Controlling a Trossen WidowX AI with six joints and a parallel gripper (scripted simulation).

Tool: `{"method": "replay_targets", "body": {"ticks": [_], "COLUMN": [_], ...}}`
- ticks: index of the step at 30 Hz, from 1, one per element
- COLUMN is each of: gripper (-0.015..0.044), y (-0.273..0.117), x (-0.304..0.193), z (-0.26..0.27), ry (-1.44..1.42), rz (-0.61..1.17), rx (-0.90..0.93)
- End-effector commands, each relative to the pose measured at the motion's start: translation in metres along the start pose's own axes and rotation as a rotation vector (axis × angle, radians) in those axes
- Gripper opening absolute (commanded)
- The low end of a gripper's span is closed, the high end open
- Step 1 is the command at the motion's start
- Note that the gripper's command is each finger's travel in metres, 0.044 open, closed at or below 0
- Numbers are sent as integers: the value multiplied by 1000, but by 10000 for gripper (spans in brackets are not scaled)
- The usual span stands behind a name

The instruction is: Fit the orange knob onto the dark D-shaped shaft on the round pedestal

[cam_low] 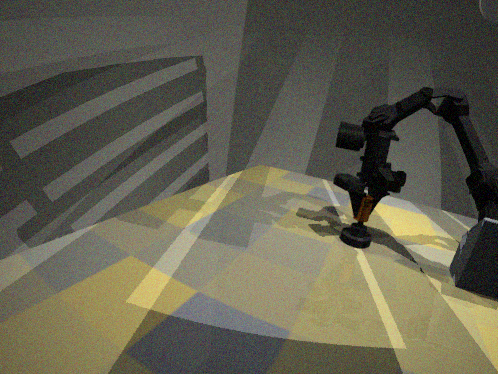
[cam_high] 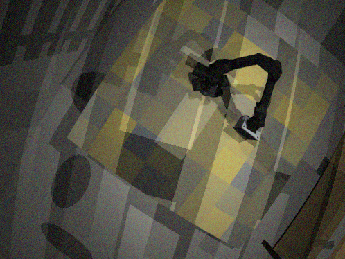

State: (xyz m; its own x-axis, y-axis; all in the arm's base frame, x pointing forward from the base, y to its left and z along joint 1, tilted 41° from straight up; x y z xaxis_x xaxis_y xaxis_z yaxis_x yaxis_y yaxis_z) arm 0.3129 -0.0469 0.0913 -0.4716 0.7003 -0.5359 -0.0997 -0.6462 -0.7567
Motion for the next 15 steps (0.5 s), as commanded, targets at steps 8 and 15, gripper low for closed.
{"method": "replay_targets", "body": {"ticks": [8,15], "gripper": [0,0], "y": [1,0], "x": [1,2], "z": [1,2], "ry": [712,1157], "rz": [6,6], "rx": [-1,-2]}}
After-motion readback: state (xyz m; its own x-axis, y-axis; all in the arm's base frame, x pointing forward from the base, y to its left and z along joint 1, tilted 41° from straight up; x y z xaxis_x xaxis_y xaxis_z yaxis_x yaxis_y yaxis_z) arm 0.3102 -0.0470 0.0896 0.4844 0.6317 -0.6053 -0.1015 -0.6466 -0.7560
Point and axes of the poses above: the point midway between the two fingers, 35 mm back from their tips, its own y axis out along the fingers, its own z axis across the jaws, x = y × z, the point moved 10 cm from there along -y, back along the fingers, and after that the axes turned 8 degrees about y, right-handed, at the moved point
